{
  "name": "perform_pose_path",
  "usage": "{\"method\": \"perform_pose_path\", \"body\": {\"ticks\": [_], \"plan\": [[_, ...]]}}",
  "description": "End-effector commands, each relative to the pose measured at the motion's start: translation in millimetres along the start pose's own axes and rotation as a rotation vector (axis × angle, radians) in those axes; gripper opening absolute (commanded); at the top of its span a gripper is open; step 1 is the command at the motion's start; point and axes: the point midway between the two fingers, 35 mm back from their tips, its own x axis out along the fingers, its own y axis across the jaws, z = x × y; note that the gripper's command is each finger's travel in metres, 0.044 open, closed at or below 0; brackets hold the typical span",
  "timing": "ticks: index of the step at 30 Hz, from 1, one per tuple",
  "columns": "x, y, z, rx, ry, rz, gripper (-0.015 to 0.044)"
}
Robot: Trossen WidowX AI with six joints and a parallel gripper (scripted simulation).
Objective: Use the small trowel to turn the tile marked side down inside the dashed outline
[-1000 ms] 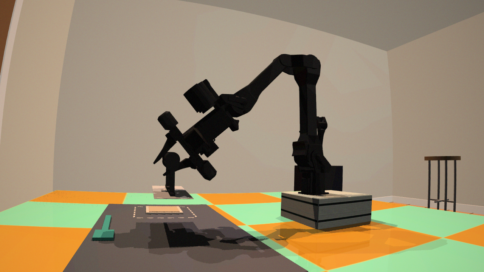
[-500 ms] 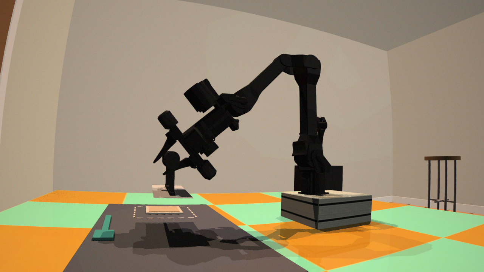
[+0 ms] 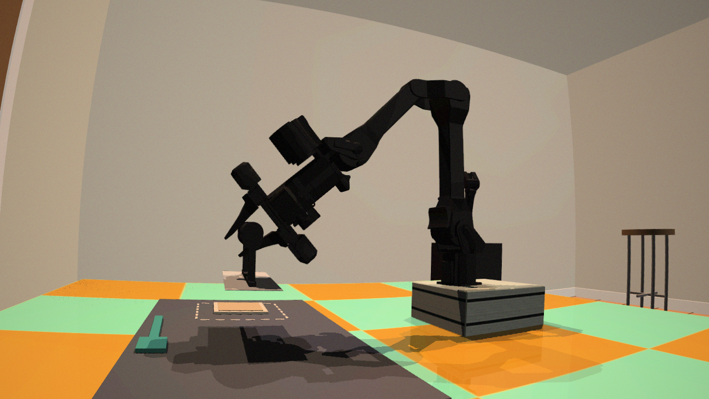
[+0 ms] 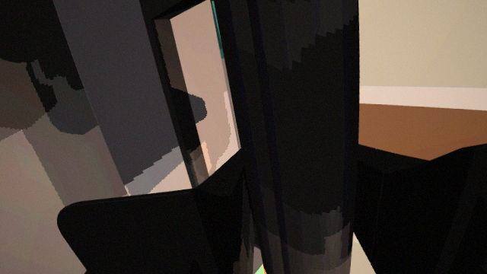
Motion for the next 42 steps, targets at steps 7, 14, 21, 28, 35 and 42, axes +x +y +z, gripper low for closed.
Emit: {"method": "perform_pose_path", "body": {"ticks": [7,14,21,28,35,42], "plan": [[0.1,0.4,0.0,0.000,0.000,0.002,0.0000],[8.0,-0.6,17.0,-0.087,-0.071,0.035,0.0000],[21.3,-0.9,52.0,-0.258,-0.219,0.088,0.0000],[31.2,1.3,87.4,-0.420,-0.374,0.124,0.0000],[37.1,5.3,120.8,-0.575,-0.536,0.140,0.0000],[39.8,10.8,153.1,-0.715,-0.700,0.137,0.0000]]}}
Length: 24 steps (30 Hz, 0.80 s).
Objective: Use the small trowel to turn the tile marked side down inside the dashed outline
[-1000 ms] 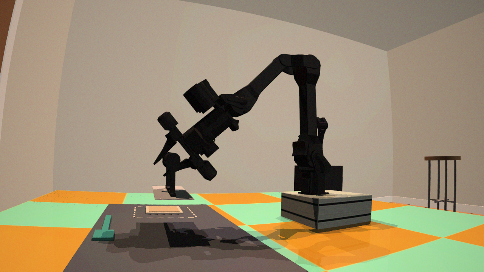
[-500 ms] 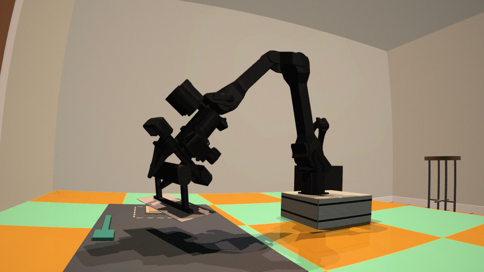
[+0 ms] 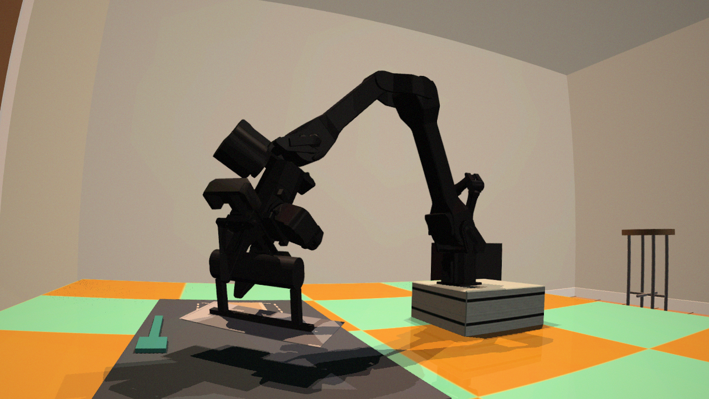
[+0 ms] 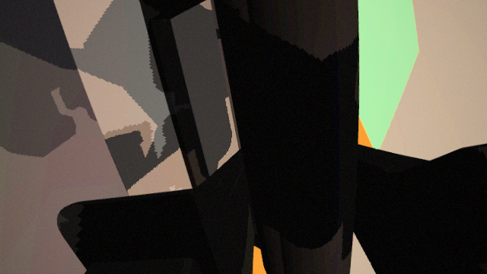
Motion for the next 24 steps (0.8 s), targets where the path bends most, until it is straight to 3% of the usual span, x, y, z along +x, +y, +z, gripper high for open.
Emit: {"method": "perform_pose_path", "body": {"ticks": [1,24], "plan": [[8.9,-15.3,12.5,-0.103,-0.088,-0.024,0.0000],[52.4,-54.4,86.4,-0.529,-0.528,-0.197,0.0000]]}}
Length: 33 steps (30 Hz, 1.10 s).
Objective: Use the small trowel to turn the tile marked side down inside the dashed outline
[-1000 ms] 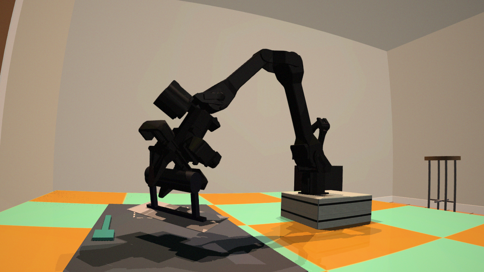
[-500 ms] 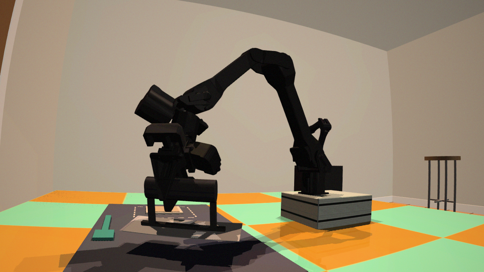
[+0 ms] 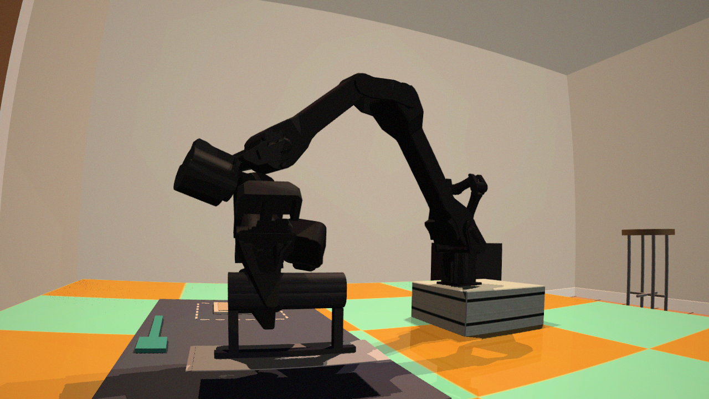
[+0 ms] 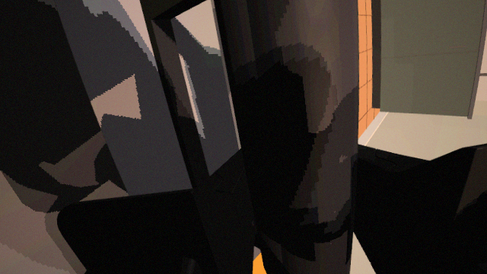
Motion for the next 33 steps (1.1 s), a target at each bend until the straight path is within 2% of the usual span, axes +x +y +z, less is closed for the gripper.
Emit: {"method": "perform_pose_path", "body": {"ticks": [1,33], "plan": [[7.2,-14.0,2.9,-0.079,-0.053,-0.054,0.0000],[31.3,10.8,0.8,-0.081,-0.055,-0.053,0.0000]]}}
